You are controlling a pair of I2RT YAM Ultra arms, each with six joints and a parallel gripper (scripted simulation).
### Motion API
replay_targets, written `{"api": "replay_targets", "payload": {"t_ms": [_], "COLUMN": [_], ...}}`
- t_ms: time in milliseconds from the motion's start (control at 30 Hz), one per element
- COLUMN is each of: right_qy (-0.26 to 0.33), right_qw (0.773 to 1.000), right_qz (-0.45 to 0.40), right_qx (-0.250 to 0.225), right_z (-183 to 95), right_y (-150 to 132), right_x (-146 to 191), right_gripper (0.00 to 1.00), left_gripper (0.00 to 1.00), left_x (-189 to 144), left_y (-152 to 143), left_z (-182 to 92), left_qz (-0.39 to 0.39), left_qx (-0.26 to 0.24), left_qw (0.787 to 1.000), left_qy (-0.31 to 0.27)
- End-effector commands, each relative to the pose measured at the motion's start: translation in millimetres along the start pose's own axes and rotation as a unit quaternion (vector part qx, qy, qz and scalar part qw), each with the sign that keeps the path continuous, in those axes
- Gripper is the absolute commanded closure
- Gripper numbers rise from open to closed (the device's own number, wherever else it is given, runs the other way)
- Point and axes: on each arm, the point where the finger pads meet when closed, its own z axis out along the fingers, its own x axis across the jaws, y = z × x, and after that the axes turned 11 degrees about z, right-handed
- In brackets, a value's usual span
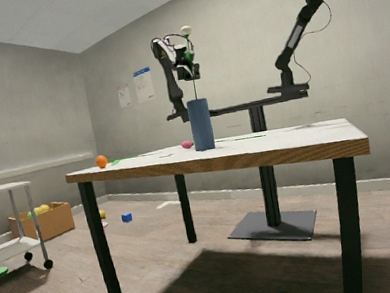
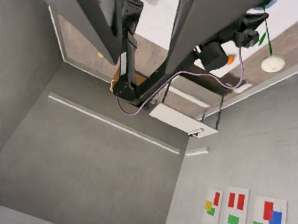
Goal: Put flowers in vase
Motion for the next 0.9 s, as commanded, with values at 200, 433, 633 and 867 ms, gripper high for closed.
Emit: {"api": "replay_targets", "payload": {"t_ms": [200, 433, 633, 867], "right_qy": [0.015, 0.007, 0.009, 0.01], "right_qw": [0.999, 1.0, 1.0, 1.0], "right_qz": [0.001, 0.001, -0.001, 0.0], "right_qx": [-0.039, -0.019, -0.018, -0.021], "right_z": [4.6, 13.3, 12.1, 14.9], "right_y": [11.8, -10.8, -14.6, -18.1], "right_x": [6.6, -2.0, -0.3, -1.4], "right_gripper": [1.0, 1.0, 1.0, 1.0], "left_gripper": [0.7, 0.7, 0.7, 0.7], "left_x": [-0.6, -0.6, -0.6, -0.6], "left_y": [0.5, 0.5, 0.5, 0.5], "left_z": [5.8, 5.8, 5.8, 5.8], "left_qz": [-0.004, -0.004, -0.004, -0.004], "left_qx": [0.007, 0.007, 0.007, 0.007], "left_qw": [1.0, 1.0, 1.0, 1.0], "left_qy": [-0.001, -0.001, -0.001, -0.001]}}
